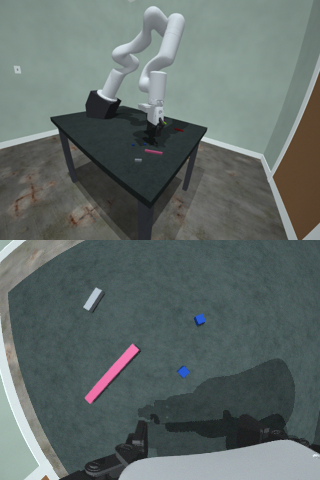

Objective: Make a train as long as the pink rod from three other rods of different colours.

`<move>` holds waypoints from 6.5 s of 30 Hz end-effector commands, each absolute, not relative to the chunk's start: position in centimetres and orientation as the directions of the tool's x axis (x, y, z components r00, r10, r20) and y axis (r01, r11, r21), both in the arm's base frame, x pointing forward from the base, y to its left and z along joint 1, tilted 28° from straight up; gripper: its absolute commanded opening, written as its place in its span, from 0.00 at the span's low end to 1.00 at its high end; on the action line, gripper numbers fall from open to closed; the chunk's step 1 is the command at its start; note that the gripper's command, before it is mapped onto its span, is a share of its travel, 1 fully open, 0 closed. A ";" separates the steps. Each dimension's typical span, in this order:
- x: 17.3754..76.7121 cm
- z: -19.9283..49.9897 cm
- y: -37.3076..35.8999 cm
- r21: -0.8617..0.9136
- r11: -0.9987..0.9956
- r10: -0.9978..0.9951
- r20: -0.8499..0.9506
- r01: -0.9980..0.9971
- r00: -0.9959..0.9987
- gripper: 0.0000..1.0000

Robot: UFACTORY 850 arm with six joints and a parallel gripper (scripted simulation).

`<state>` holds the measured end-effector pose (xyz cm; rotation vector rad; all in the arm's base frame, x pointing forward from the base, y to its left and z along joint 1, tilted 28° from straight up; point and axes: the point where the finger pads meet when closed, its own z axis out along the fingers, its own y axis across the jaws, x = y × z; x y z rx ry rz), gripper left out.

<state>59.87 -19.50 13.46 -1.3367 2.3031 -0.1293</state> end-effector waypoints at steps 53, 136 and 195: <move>58.3 12.6 -24.2 -0.423 0.169 -0.974 -0.212 -0.890 -0.085 1.00; 57.9 12.9 -24.2 -0.450 -0.561 -0.814 0.144 -0.695 0.563 1.00; 57.3 13.2 -24.3 -0.061 -0.975 0.163 0.468 0.215 0.869 0.24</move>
